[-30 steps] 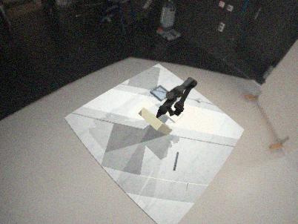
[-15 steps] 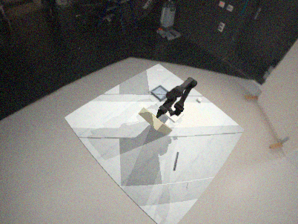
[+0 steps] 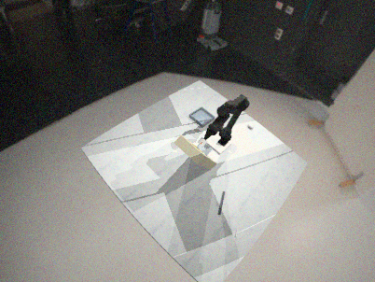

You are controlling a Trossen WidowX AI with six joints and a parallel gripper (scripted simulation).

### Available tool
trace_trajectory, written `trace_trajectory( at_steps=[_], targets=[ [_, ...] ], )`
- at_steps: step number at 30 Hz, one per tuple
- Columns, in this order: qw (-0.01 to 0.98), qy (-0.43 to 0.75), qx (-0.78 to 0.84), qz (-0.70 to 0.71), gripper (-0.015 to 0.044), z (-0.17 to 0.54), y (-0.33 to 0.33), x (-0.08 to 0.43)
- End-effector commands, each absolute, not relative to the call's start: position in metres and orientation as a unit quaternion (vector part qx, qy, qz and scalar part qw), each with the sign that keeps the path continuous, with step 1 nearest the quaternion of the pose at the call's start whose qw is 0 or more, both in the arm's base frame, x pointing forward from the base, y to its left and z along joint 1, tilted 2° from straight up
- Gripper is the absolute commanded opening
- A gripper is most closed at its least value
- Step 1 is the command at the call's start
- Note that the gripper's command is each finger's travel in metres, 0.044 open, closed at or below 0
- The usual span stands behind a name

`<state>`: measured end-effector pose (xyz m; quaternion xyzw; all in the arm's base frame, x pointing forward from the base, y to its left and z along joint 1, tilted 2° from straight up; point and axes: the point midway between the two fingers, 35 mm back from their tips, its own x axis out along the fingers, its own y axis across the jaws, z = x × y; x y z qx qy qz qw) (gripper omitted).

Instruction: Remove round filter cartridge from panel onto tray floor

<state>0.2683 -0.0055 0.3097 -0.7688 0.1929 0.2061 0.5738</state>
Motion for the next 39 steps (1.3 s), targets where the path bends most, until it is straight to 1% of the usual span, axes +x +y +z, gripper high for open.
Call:
trace_trajectory(
  at_steps=[1, 22, 26, 27, 39],
  targets=[
    [0.576, 0.193, -0.768, 0.200, 0.0000, 0.307, -0.006, 0.263],
    [0.576, 0.194, -0.768, 0.202, 0.0000, 0.245, -0.006, 0.235],
    [0.572, 0.197, -0.768, 0.211, 0.0105, 0.247, -0.005, 0.238],
    [0.572, 0.197, -0.768, 0.211, 0.0112, 0.247, -0.005, 0.238],
    [0.576, 0.194, -0.768, 0.203, 0.0112, 0.250, -0.006, 0.237]
  ],
)
